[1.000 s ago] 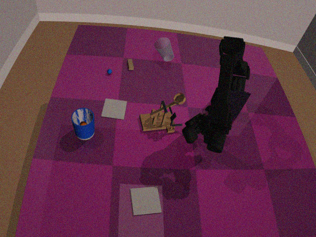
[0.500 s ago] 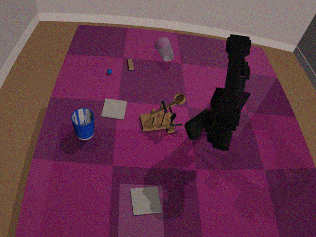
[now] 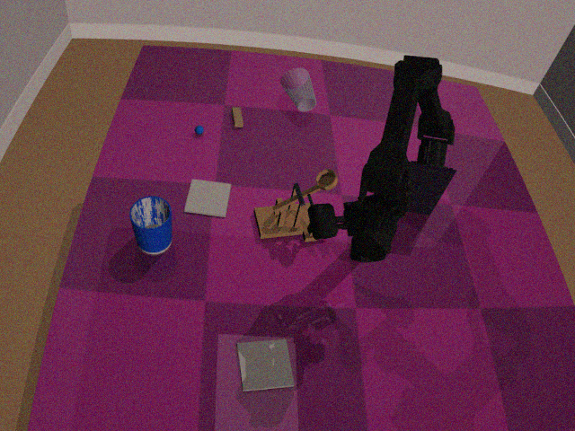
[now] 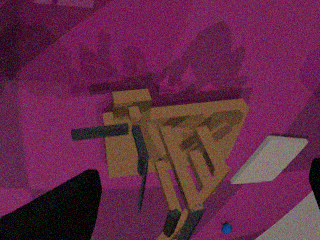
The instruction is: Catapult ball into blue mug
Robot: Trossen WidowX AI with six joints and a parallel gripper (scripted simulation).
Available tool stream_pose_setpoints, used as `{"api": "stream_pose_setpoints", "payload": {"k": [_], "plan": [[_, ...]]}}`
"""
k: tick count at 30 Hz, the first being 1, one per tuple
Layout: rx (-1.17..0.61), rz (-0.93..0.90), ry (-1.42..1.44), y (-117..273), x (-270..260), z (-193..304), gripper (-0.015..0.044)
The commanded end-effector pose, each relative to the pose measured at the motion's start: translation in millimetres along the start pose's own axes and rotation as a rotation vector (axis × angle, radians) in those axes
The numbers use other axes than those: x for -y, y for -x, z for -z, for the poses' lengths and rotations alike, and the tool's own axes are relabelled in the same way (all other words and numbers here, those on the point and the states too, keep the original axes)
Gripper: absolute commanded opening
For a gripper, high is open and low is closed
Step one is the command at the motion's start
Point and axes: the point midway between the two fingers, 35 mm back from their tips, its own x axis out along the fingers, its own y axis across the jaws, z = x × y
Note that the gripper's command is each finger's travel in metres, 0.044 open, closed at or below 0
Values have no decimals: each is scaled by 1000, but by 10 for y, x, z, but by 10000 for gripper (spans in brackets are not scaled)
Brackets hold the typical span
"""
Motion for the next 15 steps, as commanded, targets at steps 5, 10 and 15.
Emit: {"api": "stream_pose_setpoints", "payload": {"k": [5,10,15], "plan": [[97,-5,-242,17,366,106,440],[151,-3,-397,19,621,169,440],[207,0,-561,17,899,259,440]]}}
